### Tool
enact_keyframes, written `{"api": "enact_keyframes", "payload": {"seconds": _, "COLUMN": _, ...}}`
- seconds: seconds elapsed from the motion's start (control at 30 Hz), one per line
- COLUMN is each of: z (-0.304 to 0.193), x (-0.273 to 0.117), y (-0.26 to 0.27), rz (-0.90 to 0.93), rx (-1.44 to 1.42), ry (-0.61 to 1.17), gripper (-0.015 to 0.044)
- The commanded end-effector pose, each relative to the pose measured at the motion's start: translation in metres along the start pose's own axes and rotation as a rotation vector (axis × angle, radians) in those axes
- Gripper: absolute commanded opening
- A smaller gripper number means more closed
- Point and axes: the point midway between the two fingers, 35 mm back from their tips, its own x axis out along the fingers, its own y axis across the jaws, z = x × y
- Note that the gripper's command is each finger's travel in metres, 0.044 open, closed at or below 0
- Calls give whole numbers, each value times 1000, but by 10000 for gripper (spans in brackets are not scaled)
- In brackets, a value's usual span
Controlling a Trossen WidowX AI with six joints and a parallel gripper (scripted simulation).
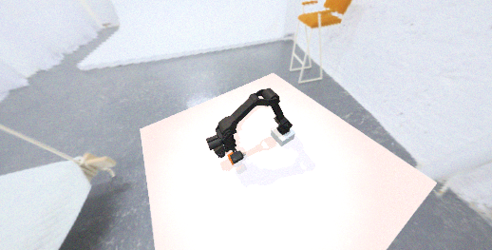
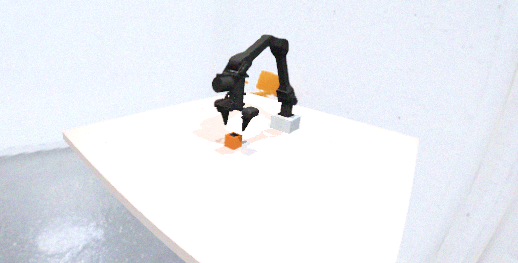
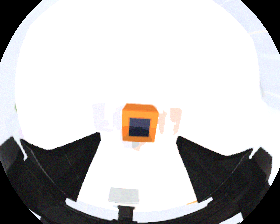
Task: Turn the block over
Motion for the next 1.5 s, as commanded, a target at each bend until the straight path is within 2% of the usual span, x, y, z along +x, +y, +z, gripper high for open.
{"api": "enact_keyframes", "payload": {"seconds": 0.0, "z": -1, "x": 14, "y": 0, "rz": 7, "rx": 5, "ry": 3, "gripper": 440}}
{"api": "enact_keyframes", "payload": {"seconds": 1.0, "z": -2, "x": 52, "y": 0, "rz": 7, "rx": 5, "ry": 3, "gripper": 440}}
{"api": "enact_keyframes", "payload": {"seconds": 1.27, "z": -2, "x": 52, "y": 0, "rz": 7, "rx": 5, "ry": 3, "gripper": 230}}
{"api": "enact_keyframes", "payload": {"seconds": 1.47, "z": -2, "x": 52, "y": 0, "rz": 7, "rx": 5, "ry": 3, "gripper": 190}}
